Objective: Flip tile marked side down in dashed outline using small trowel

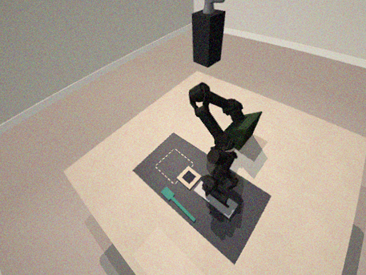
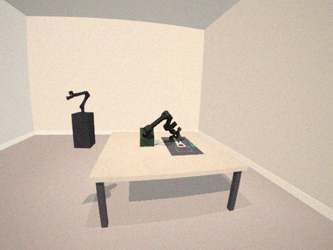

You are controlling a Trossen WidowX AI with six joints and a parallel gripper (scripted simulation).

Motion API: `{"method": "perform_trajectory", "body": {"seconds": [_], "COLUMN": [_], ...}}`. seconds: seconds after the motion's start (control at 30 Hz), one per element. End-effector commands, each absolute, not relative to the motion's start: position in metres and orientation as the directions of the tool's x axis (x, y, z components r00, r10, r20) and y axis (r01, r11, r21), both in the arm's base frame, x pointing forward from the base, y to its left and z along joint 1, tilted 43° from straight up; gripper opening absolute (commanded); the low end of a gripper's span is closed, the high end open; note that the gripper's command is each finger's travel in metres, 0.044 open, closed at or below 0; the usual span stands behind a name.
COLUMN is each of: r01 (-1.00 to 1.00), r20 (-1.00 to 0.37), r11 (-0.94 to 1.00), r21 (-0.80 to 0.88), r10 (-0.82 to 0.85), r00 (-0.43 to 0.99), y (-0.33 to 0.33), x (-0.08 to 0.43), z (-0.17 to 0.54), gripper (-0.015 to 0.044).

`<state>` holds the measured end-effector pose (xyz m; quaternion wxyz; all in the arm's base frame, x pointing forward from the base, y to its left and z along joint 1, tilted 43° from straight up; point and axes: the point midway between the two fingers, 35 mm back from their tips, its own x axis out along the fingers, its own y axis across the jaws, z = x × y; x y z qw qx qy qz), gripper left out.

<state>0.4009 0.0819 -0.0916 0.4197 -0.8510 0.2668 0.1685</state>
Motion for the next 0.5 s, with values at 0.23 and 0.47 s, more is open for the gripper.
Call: {"method": "perform_trajectory", "body": {"seconds": [0.23,0.47], "r01": [-0.595,-0.595], "r20": [-0.499,-0.498], "r11": [-0.495,-0.496], "r21": [-0.633,-0.633], "r10": [-0.327,-0.327], "r00": [0.803,0.803], "y": [0.063,0.054], "x": [0.405,0.405], "z": [-0.074,-0.067], "gripper": [0.0,0.0]}}
